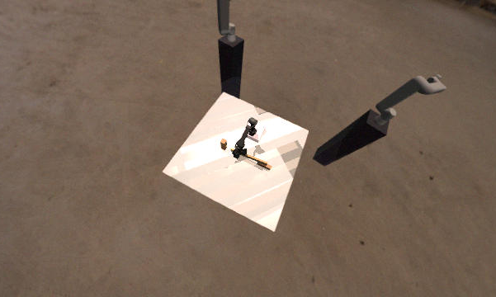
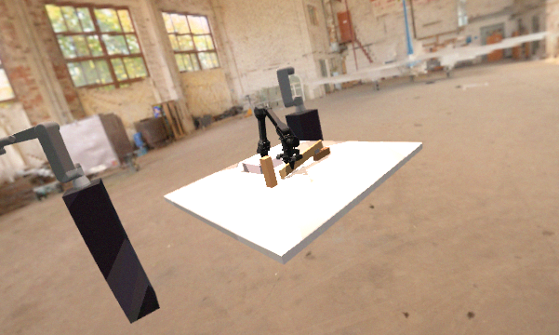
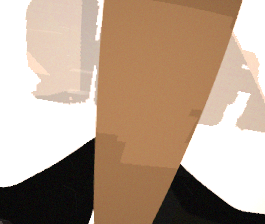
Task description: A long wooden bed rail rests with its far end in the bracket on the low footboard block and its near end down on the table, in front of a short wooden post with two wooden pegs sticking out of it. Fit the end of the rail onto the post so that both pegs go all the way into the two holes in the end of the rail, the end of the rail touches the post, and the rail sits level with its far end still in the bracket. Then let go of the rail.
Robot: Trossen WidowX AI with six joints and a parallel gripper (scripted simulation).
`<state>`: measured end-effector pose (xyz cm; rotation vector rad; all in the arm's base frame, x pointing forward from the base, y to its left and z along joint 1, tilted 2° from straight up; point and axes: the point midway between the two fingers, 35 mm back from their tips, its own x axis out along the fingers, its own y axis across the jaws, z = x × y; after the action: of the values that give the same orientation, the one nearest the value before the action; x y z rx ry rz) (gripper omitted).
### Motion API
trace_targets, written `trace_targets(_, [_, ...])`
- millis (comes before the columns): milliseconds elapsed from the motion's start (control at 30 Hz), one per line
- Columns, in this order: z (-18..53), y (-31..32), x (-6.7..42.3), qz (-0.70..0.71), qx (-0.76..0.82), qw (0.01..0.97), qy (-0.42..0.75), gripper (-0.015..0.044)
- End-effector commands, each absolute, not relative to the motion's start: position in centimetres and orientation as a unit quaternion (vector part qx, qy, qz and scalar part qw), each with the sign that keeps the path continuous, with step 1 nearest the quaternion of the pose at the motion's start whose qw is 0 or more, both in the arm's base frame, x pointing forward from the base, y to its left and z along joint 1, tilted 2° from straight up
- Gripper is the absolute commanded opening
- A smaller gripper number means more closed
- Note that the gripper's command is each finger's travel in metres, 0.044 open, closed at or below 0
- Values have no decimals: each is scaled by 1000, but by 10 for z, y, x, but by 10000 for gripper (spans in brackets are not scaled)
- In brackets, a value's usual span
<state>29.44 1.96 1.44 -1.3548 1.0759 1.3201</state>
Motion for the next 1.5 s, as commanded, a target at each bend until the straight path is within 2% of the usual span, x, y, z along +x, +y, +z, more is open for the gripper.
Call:
trace_targets(0, [20, 21, 297, 537, -554, 467, 432, 0])
trace_targets(1467, [42, 21, 298, 537, -554, 467, 432, 0])
